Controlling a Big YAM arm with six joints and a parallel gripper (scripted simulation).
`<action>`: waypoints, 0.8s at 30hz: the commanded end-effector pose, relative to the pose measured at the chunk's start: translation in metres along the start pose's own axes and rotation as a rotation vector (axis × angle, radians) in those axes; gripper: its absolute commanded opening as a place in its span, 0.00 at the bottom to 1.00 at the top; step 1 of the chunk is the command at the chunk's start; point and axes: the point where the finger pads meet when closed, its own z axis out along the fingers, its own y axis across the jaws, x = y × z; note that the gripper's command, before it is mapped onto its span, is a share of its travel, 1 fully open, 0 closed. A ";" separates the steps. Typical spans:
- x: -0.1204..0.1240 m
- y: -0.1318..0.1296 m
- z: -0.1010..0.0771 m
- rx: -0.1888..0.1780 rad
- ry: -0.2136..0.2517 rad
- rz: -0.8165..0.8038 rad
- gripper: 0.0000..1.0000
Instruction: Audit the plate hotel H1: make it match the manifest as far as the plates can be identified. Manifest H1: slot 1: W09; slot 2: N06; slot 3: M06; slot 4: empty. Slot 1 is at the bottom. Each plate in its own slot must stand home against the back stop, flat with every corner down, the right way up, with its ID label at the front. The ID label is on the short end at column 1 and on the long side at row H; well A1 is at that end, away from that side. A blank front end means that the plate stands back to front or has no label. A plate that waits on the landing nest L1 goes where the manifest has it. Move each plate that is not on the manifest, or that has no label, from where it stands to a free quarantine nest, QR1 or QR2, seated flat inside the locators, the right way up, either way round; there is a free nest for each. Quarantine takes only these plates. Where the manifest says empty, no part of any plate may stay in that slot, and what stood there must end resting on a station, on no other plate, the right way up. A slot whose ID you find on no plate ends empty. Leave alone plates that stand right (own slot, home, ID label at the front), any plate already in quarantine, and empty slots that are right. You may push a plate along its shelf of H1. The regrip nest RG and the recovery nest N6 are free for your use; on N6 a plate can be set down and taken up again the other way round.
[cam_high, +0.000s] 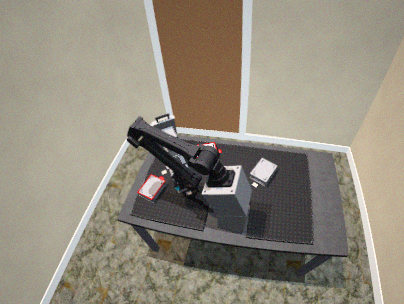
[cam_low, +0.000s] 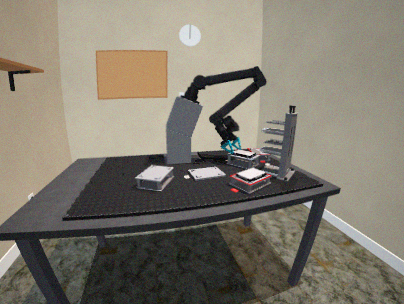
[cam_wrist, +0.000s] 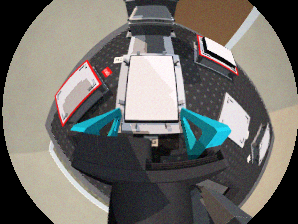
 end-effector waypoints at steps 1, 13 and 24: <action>-0.012 -0.004 -0.020 0.005 -0.002 0.008 1.00; -0.022 -0.006 -0.032 0.010 0.003 0.005 1.00; -0.030 -0.010 -0.046 0.022 0.017 -0.003 1.00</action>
